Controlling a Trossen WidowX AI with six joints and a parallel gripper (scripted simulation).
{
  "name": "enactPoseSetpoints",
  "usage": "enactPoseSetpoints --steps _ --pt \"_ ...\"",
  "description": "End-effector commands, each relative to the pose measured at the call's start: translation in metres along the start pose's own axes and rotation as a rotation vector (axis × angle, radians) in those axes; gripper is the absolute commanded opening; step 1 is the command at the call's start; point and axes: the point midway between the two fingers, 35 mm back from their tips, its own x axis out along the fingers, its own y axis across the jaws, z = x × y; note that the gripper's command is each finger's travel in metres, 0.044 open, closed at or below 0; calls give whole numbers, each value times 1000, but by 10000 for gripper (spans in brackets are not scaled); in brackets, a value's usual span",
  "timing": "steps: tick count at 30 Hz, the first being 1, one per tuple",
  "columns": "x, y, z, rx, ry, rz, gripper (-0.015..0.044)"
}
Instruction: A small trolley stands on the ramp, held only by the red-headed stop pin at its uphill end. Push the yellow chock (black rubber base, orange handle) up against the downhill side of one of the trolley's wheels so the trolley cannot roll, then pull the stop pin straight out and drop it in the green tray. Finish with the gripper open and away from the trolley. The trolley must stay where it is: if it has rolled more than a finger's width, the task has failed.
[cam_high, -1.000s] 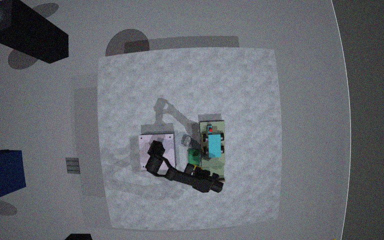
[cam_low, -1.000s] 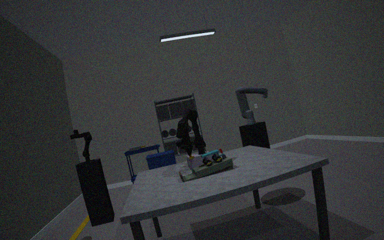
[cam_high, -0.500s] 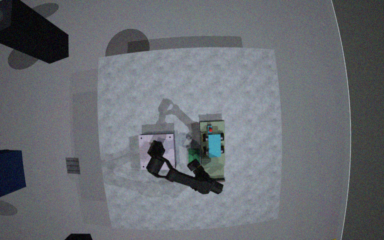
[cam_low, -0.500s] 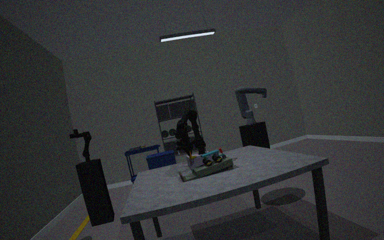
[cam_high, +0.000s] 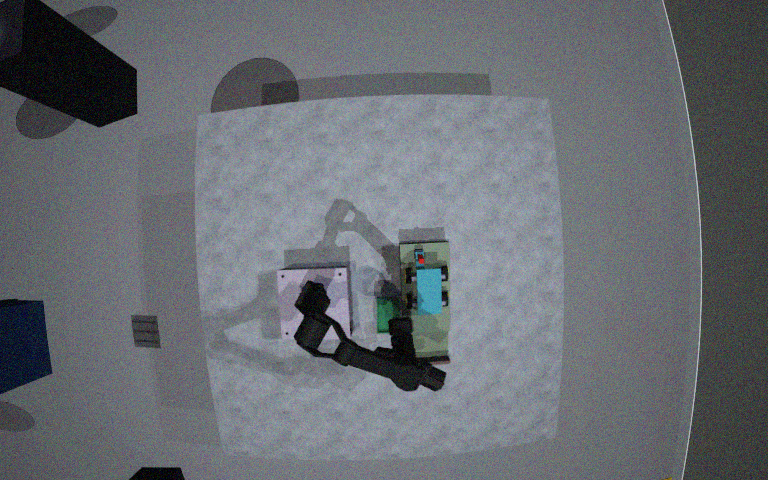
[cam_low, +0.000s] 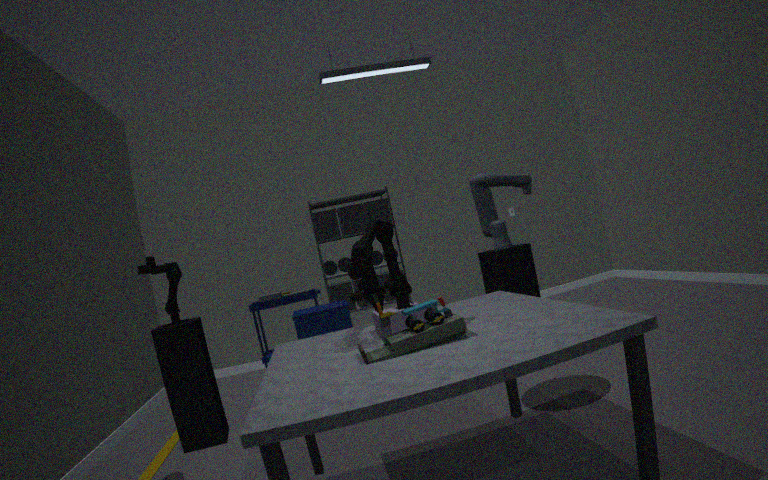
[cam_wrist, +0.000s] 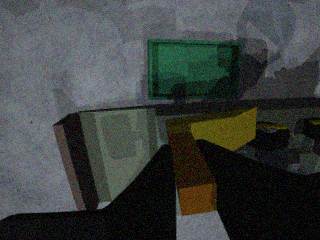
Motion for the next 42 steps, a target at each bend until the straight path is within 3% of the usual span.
enactPoseSetpoints --steps 1,21,42 --pt "0 1 -1 85 1 -11 0" --pt "6 4 -29 84 4 -10 0" --pt "45 6 -32 84 5 -11 0"
